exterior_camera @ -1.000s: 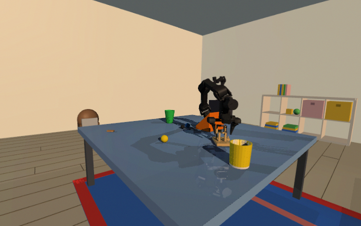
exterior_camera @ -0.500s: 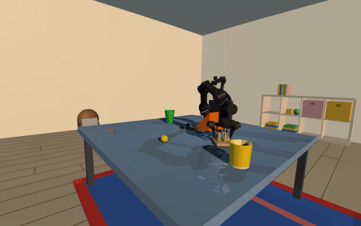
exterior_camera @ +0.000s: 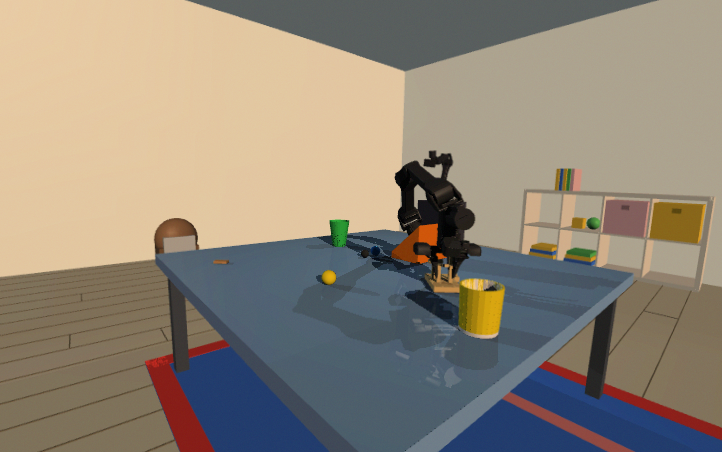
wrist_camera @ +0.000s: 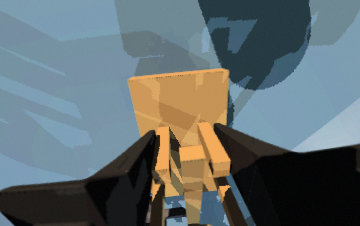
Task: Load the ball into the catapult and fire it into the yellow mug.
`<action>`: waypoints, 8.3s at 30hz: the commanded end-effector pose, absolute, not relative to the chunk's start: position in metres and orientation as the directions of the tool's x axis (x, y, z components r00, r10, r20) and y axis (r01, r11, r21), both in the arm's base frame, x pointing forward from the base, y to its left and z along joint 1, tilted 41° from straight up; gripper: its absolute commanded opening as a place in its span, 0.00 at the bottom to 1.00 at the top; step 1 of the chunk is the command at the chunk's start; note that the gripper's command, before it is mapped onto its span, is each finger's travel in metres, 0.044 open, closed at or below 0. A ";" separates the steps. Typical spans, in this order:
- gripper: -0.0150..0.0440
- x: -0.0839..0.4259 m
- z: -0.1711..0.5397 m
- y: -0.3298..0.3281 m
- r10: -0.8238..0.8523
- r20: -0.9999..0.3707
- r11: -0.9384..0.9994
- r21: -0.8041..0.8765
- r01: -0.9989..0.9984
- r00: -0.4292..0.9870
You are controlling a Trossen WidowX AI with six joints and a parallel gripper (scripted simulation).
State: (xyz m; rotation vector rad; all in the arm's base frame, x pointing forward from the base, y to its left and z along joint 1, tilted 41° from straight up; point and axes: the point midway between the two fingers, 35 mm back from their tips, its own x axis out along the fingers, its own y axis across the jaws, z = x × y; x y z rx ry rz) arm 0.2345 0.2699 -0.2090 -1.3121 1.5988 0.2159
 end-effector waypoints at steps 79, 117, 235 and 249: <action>1.00 0.226 -0.139 0.330 -0.624 -0.771 0.379 -0.441 -0.813 0.127; 0.76 0.265 0.098 0.017 -0.632 -0.763 0.717 -0.643 -0.268 0.137; 0.25 0.224 0.104 0.071 -0.652 -0.757 0.689 -0.618 -0.378 0.048; 0.25 0.227 0.066 0.120 -0.678 -0.735 0.626 -0.581 -0.520 0.005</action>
